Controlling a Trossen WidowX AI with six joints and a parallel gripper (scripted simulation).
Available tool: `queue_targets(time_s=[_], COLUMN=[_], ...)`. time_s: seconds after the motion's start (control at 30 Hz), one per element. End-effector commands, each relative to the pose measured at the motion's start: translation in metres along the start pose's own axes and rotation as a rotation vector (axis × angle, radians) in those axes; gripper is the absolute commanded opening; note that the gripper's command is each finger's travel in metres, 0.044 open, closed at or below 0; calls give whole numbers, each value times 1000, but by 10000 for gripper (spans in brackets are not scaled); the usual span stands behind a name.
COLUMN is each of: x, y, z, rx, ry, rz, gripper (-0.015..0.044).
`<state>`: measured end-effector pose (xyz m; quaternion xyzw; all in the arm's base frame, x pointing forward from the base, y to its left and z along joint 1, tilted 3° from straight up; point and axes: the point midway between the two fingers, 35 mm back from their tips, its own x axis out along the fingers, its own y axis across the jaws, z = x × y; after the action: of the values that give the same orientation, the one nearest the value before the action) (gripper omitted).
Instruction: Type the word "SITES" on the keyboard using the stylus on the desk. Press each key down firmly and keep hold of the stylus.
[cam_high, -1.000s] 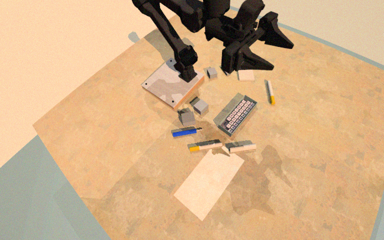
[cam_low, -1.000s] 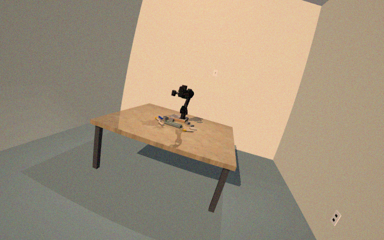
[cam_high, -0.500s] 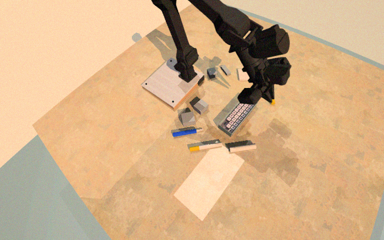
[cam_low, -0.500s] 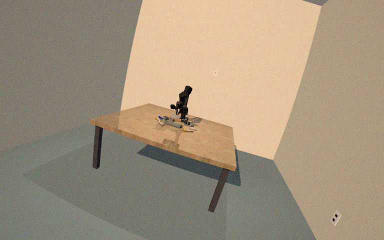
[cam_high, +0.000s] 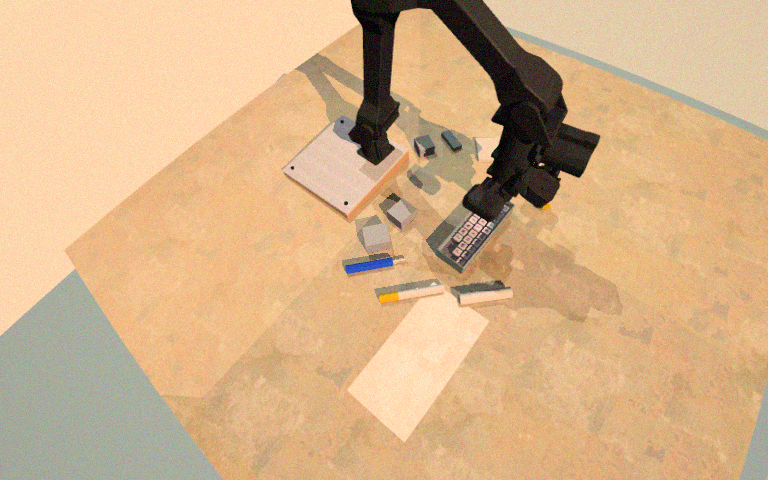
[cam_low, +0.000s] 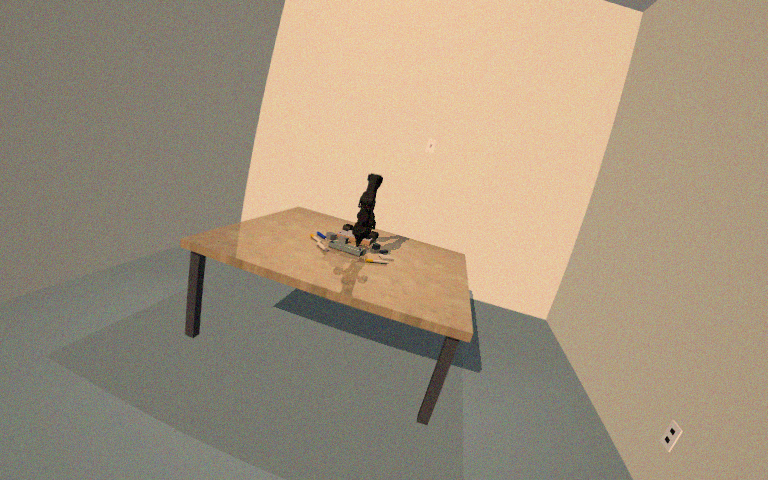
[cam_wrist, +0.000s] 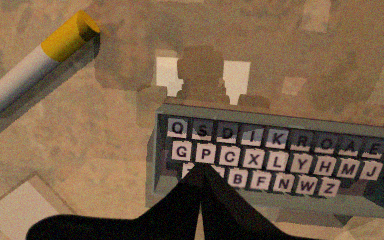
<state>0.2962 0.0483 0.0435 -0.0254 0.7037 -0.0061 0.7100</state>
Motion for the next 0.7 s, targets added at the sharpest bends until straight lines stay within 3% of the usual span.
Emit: queue_targets(time_s=[0.0,0.13,0.3,0.67], x=[-1,-1,-1,-1], y=[0,-2,-57,-62], z=[0,0,0,0], rx=[4,4,4,4], ry=[10,10,10,10], rz=[-6,-6,-11,-11], gripper=[0,0,0,0])
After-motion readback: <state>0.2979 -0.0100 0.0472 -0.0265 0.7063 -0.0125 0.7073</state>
